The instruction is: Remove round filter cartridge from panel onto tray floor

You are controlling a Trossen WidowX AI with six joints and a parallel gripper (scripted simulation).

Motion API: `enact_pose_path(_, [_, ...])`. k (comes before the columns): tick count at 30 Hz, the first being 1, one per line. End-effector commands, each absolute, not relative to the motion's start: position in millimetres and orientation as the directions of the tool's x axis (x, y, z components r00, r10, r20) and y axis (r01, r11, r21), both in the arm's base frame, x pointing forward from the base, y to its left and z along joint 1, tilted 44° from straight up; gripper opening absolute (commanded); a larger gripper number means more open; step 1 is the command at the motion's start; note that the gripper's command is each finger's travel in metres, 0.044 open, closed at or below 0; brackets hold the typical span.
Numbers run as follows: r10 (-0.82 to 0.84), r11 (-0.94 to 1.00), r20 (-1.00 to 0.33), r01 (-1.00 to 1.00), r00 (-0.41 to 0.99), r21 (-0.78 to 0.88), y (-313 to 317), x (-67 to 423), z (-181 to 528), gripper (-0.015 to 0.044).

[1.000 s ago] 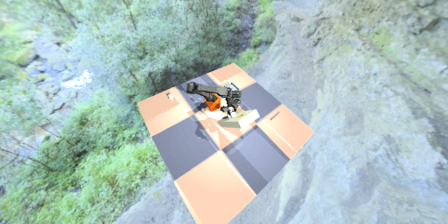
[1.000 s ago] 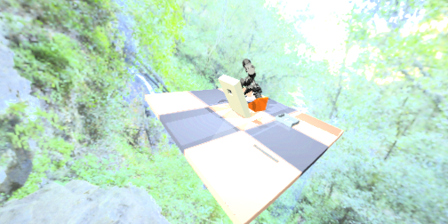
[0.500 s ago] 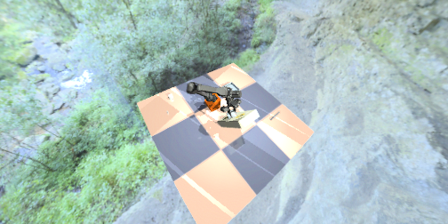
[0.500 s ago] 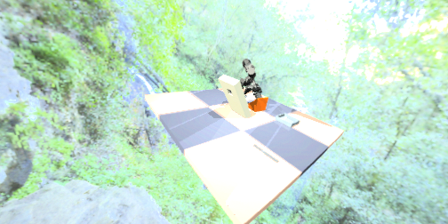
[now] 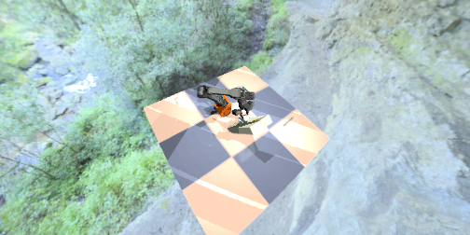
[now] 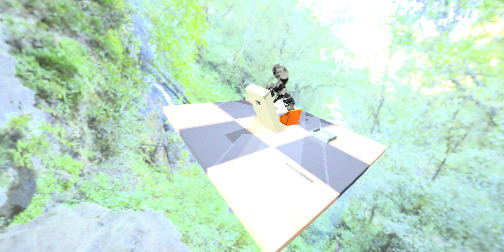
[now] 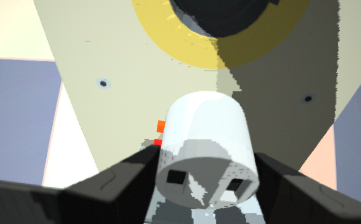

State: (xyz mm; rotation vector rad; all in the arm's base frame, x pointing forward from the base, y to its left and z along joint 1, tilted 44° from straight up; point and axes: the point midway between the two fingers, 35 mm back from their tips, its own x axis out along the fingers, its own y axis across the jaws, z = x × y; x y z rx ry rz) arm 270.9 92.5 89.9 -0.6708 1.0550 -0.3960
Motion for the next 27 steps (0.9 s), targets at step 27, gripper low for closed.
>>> enact_pose_path(27, [-0.591, 0.743, -0.665, -0.013, 0.456, -0.669, 185.6, 246.1, 86.4, 0.0000])
